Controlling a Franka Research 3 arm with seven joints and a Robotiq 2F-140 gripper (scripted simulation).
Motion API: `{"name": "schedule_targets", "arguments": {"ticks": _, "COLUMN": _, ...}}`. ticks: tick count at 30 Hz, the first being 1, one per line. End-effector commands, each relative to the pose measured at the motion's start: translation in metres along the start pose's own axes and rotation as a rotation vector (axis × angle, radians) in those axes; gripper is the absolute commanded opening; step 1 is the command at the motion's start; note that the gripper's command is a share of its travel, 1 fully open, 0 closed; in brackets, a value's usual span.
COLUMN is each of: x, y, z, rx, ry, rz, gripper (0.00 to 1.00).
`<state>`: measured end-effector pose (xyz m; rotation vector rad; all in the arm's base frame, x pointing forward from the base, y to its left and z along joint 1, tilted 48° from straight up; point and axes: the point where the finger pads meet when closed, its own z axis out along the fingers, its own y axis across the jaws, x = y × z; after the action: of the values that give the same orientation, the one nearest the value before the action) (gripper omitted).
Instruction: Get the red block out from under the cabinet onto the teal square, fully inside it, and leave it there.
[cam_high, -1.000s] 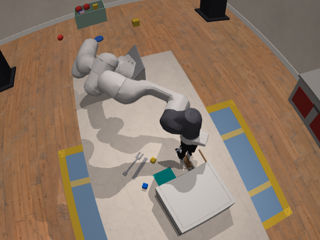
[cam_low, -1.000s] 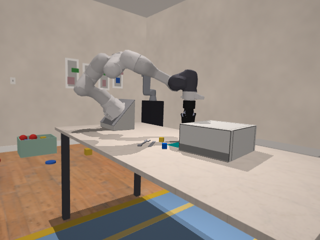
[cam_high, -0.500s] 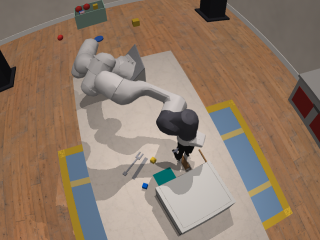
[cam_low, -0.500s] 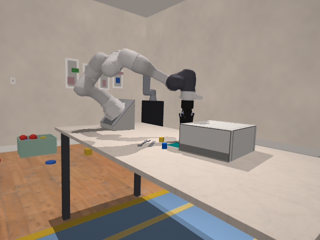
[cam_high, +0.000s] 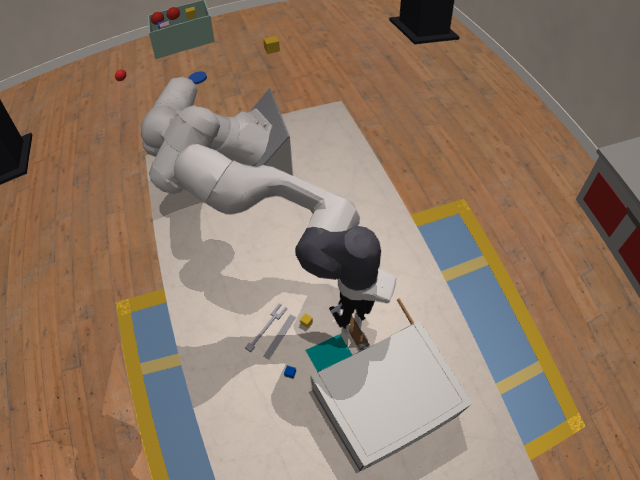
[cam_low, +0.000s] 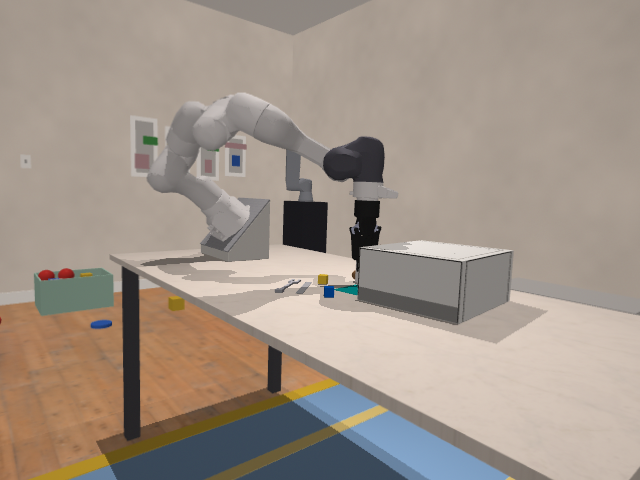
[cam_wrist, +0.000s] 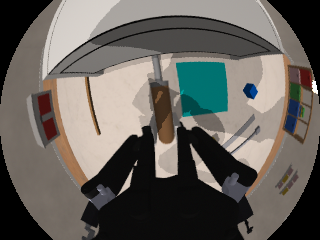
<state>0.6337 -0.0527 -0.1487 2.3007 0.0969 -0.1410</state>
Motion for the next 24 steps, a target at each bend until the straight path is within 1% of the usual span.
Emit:
{"name": "schedule_targets", "arguments": {"ticks": 1, "x": 0.003, "y": 0.010, "z": -0.002, "rx": 0.001, "ry": 0.009, "rz": -0.018, "gripper": 0.00}}
{"name": "schedule_targets", "arguments": {"ticks": 10, "x": 0.003, "y": 0.023, "z": -0.002, "rx": 0.001, "ry": 0.009, "rz": -0.023, "gripper": 0.00}}
{"name": "schedule_targets", "arguments": {"ticks": 24, "x": 0.003, "y": 0.025, "z": -0.002, "rx": 0.001, "ry": 0.009, "rz": -0.023, "gripper": 0.00}}
